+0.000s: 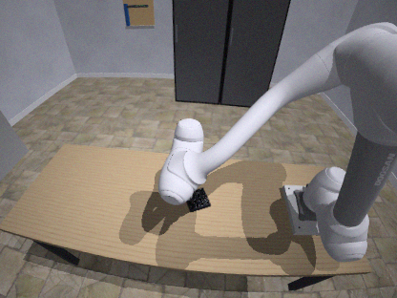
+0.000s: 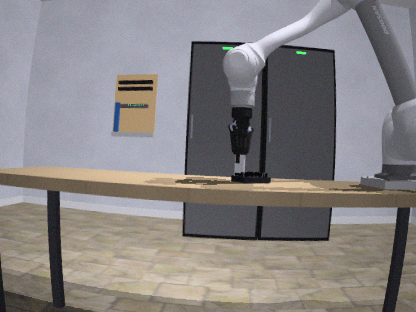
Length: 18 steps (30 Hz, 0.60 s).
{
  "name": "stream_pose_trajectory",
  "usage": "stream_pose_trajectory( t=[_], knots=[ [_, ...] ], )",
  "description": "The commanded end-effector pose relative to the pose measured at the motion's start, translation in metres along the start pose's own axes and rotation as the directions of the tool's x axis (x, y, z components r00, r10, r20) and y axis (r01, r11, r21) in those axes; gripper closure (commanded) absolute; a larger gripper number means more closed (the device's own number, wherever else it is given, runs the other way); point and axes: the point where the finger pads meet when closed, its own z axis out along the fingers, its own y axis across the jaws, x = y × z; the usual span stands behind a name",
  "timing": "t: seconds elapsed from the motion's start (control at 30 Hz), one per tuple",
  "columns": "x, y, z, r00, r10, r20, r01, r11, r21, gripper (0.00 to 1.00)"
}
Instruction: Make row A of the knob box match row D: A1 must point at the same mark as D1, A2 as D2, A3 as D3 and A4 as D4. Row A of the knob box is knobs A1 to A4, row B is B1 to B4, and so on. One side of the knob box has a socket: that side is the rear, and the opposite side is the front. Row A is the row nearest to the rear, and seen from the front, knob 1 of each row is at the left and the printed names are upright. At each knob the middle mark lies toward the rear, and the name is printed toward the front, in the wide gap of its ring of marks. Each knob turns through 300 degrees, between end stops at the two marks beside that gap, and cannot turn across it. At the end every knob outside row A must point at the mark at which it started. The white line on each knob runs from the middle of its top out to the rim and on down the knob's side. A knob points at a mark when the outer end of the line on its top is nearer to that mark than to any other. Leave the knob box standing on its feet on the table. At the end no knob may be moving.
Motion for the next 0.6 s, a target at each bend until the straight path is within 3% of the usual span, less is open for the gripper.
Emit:
stream_pose_trajectory(
  t=[0.0, 0.57],
  knots=[
    [0.0013, -0.0015, 0.0039, 0.996, 0.093, 0.001, -0.093, 0.996, 0.004, 0.95],
    [0.0013, -0.0015, 0.0039, 0.927, 0.376, 0.002, -0.376, 0.927, 0.004, 0.95]
  ],
)
